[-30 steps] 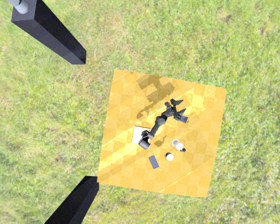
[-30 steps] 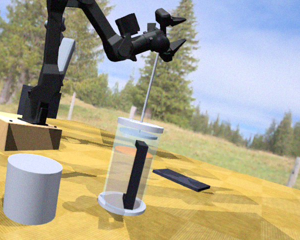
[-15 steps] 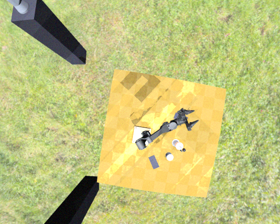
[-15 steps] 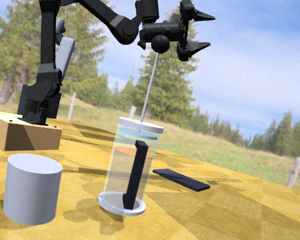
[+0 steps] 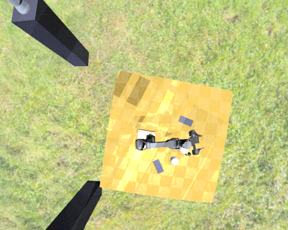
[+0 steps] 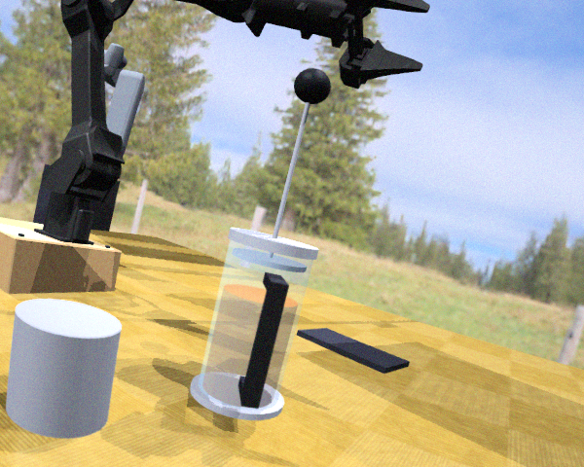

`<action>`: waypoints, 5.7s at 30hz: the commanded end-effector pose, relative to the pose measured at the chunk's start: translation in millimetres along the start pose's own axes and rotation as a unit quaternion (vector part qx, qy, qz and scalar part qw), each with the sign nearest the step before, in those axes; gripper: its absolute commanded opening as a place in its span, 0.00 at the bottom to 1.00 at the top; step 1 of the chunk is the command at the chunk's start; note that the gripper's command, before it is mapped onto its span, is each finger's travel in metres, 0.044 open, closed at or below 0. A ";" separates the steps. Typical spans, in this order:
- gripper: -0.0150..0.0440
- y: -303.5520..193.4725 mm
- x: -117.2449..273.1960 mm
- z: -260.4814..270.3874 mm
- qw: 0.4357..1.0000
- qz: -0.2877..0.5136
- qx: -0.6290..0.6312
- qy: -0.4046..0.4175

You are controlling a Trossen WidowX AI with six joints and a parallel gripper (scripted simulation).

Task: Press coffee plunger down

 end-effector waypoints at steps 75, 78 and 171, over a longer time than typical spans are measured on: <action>0.47 -122.0 40.0 -101.4 0.943 0.183 -0.235 -0.151; 0.47 -125.7 38.6 -101.2 0.943 0.183 -0.235 -0.151; 0.47 -220.4 -10.4 -97.8 0.943 0.182 -0.235 -0.151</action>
Point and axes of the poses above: the point midway between the two fingers, 35 mm back from their tips, its own x axis back along the fingers, its own z axis across the jaws, y = z × x, the point moved 2 cm from there along x, back along the fingers, and after that the axes turned 14 degrees about -x, right-handed, at the moved point
